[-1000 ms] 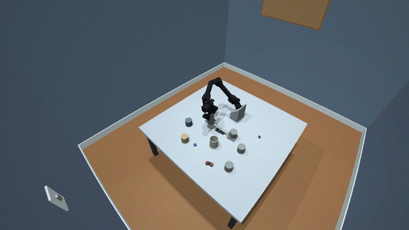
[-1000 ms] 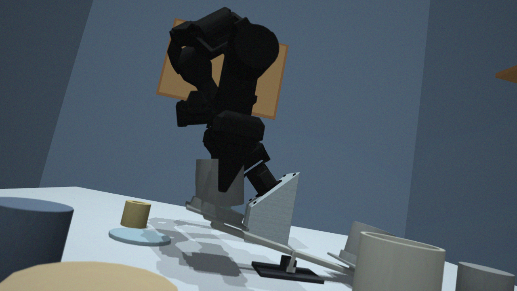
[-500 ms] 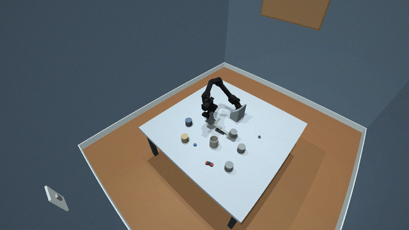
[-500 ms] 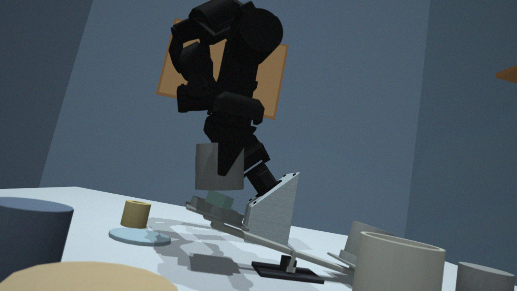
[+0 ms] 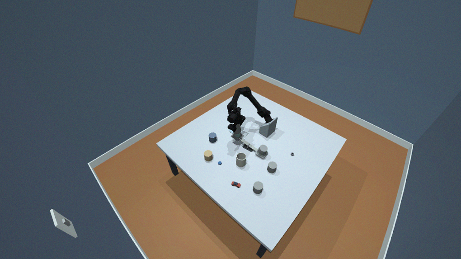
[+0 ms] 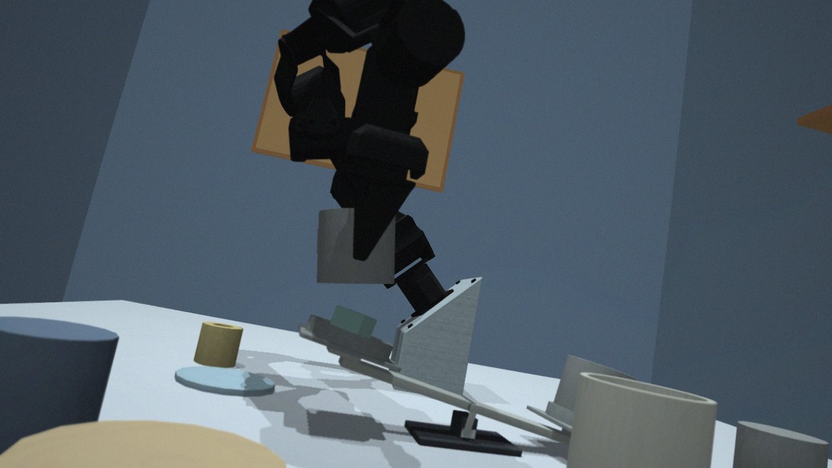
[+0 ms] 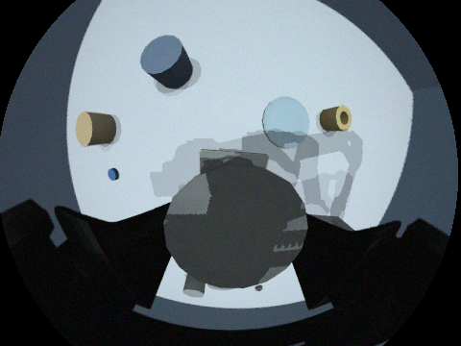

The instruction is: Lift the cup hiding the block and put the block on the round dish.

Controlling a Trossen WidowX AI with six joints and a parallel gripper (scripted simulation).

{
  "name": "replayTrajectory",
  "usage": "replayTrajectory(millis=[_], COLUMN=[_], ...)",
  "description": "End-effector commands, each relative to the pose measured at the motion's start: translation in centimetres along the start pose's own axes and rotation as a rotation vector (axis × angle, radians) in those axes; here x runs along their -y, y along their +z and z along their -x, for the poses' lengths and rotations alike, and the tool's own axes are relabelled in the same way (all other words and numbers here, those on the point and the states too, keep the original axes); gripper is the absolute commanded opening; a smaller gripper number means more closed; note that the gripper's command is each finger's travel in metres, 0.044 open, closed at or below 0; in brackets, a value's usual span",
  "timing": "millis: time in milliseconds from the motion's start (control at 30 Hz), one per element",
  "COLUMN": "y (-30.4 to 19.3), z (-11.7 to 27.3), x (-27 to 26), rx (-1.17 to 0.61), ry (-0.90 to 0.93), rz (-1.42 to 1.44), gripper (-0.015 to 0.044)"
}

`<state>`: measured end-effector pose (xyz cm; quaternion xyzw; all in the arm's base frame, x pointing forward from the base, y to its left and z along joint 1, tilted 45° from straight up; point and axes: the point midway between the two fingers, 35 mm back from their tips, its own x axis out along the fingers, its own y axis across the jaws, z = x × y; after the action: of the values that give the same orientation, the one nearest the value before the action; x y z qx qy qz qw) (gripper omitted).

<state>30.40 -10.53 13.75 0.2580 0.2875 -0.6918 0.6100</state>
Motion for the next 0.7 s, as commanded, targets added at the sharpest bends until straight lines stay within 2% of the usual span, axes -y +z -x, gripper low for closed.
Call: replayTrajectory(millis=[0, 567, 667], y=[0.0, 0.1, 0.1], z=[0.8, 3.0, 2.3], x=[-0.1, 0.3, 0.4], rx=[-0.001, 0.004, 0.007], ry=[0.009, 0.008, -0.001], rz=[-0.004, -0.004, 0.0], gripper=[0.0, 0.0, 0.0])
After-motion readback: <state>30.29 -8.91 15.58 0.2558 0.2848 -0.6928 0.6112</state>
